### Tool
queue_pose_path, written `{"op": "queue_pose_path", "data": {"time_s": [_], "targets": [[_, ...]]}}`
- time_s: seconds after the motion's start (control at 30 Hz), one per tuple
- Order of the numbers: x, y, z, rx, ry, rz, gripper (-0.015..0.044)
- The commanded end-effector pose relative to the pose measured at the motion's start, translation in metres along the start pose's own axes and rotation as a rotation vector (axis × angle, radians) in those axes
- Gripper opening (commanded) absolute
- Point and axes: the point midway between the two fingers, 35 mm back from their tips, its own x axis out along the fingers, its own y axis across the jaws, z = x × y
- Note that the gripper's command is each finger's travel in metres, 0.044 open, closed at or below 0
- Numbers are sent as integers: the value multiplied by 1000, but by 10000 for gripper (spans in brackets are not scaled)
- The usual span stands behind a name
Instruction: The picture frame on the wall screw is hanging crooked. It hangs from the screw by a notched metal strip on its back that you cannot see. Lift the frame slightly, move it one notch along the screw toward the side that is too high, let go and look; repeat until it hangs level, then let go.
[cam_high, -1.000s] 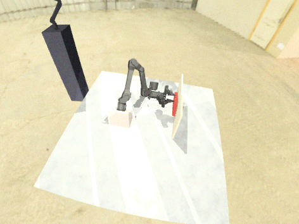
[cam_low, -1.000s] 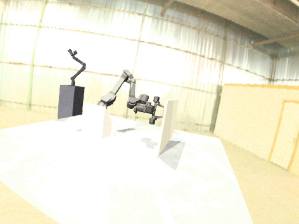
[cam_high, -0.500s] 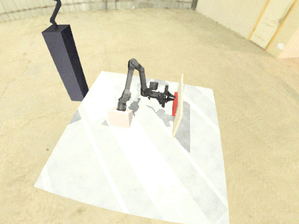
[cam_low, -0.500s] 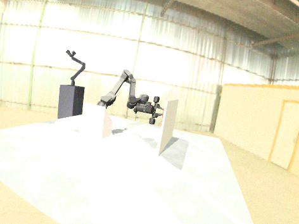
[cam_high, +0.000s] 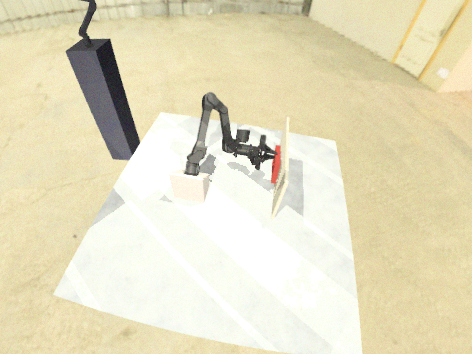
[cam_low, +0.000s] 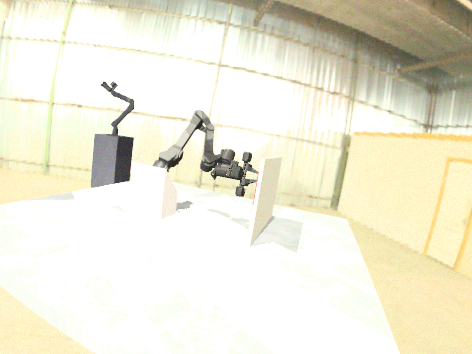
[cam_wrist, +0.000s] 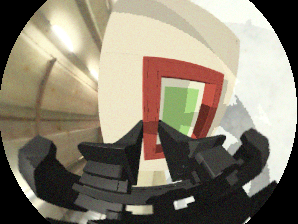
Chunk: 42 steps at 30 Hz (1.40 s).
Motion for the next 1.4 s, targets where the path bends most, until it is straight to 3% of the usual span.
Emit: {"op": "queue_pose_path", "data": {"time_s": [0.0,1.37], "targets": [[0,1,0,1,2,-1,0],[0,10,0,1,2,-1,0]]}}
